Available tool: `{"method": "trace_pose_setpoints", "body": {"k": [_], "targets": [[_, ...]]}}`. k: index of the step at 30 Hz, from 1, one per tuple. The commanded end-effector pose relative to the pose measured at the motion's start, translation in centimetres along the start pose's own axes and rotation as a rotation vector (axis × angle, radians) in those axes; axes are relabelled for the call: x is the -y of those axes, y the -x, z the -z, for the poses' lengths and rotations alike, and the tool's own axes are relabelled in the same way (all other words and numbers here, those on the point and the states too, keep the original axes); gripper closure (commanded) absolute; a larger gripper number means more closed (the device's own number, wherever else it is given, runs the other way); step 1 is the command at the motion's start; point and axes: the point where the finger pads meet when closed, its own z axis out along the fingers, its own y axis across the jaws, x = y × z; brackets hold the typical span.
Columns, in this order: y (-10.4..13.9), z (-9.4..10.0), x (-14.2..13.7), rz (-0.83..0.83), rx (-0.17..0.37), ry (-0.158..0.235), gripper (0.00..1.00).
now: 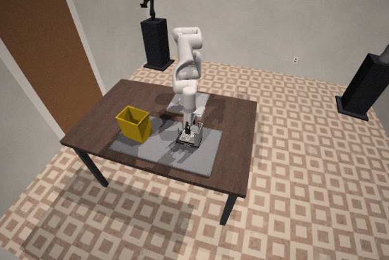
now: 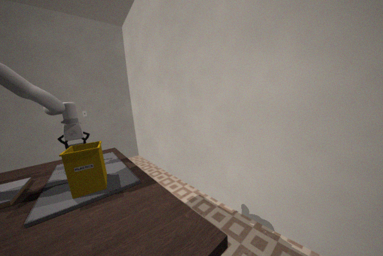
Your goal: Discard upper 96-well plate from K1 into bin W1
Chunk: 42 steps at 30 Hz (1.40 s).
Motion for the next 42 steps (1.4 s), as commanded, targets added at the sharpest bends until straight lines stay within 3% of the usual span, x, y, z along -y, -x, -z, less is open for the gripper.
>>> {"method": "trace_pose_setpoints", "body": {"k": [1, 34, 42], "targets": [[-0.1, -0.4, -0.1, 0.0, -0.002, 0.004, 0.0], [-0.1, -5.4, -0.1, 0.0, -0.002, 0.003, 0.0], [-0.1, -5.6, -0.1, 0.0, -0.002, 0.003, 0.0]]}}
